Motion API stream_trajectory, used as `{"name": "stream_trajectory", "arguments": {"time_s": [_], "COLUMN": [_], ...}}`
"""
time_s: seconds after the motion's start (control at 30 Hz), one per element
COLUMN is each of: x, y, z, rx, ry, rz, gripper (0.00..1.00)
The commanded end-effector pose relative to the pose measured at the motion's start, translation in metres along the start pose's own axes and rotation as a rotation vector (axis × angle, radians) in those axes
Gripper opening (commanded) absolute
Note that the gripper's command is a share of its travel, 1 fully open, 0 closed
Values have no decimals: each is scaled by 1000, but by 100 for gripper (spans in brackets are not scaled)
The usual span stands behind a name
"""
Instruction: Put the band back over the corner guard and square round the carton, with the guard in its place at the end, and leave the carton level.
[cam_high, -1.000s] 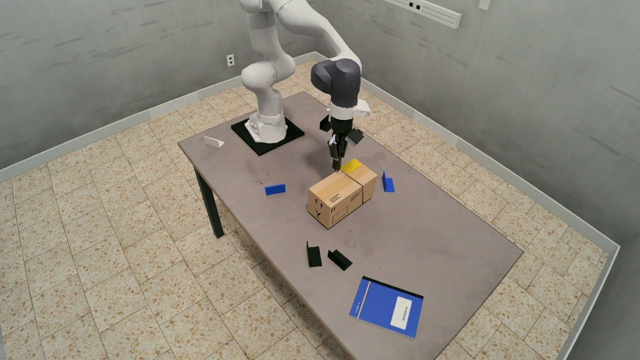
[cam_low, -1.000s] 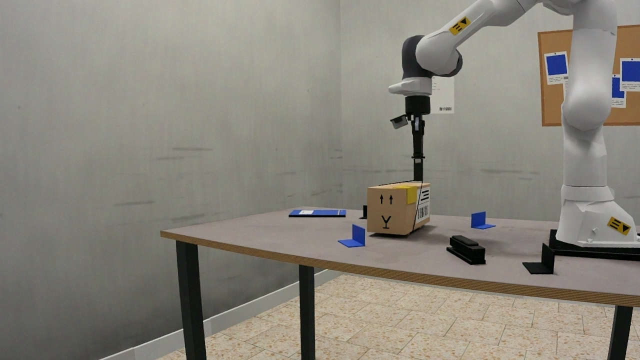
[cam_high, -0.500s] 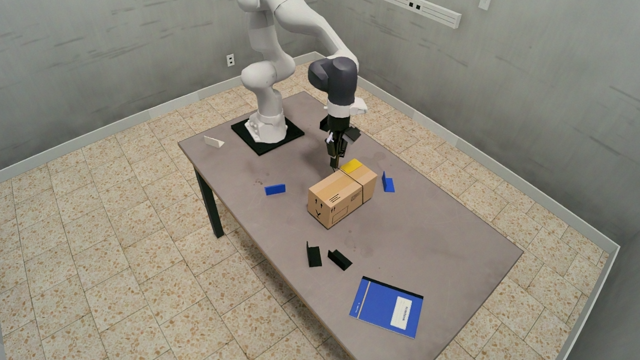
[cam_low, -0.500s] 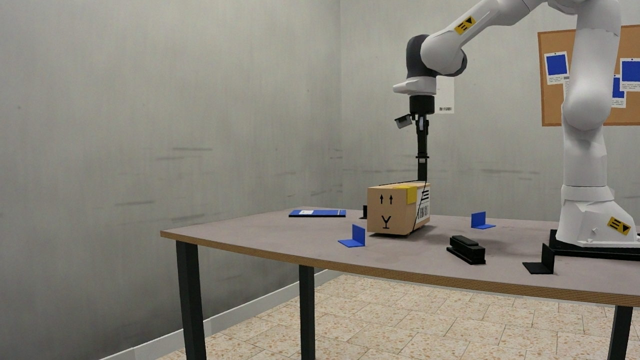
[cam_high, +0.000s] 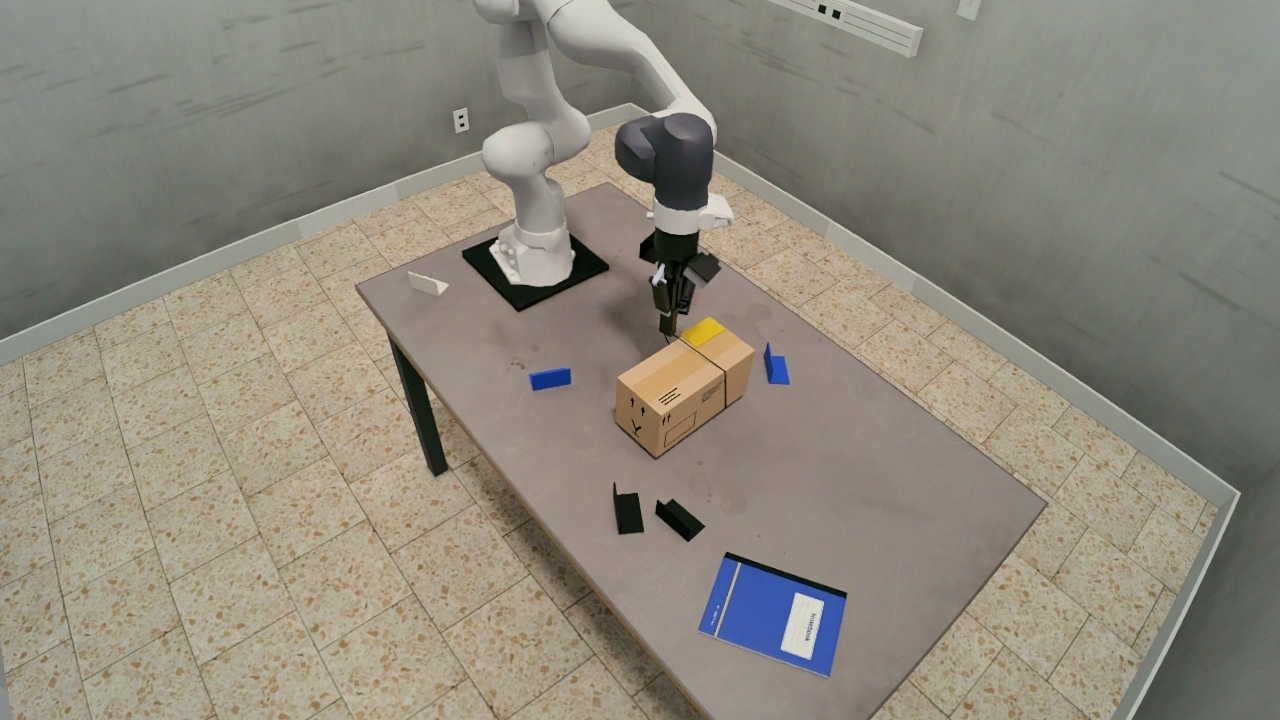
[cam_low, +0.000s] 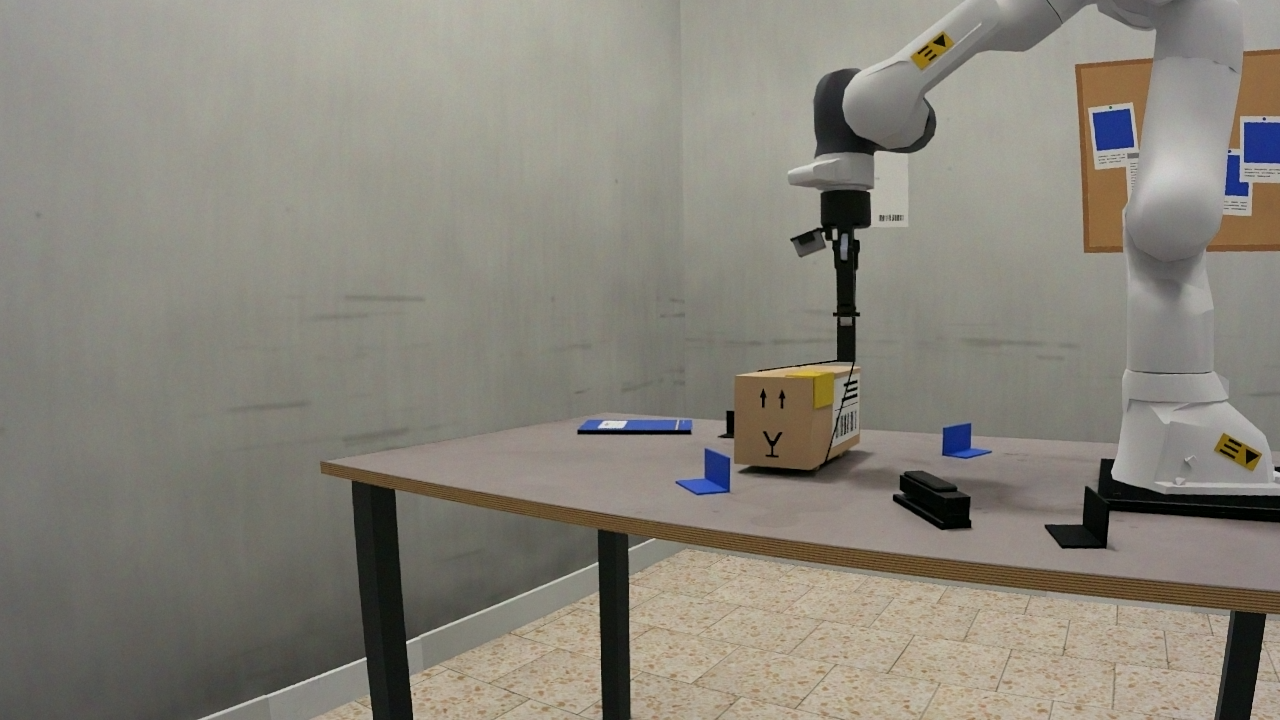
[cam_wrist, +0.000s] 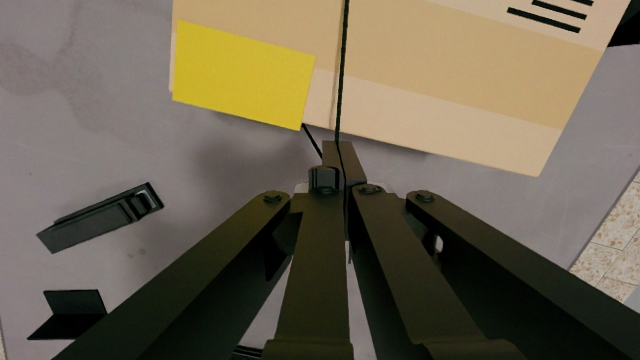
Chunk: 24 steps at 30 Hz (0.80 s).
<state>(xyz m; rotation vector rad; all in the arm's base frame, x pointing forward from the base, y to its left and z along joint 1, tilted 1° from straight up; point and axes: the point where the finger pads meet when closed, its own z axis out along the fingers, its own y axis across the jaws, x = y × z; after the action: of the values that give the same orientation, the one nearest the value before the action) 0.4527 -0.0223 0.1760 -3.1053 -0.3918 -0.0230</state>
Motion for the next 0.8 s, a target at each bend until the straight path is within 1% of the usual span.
{"name": "stream_trajectory", "arguments": {"time_s": [0.0, 0.2, 0.5, 0.57, 0.77], "x": [-3, -2, 2, 2, 5], "y": [1, -3, -19, -19, -33], "z": [1, 1, 1, 1, 1], "rx": [-2, -2, -2, -2, -2], "ry": [-5, -5, -5, -5, -5], "rz": [2, 2, 2, 2, 2], "gripper": [10, 10, 10, 10, 10]}}
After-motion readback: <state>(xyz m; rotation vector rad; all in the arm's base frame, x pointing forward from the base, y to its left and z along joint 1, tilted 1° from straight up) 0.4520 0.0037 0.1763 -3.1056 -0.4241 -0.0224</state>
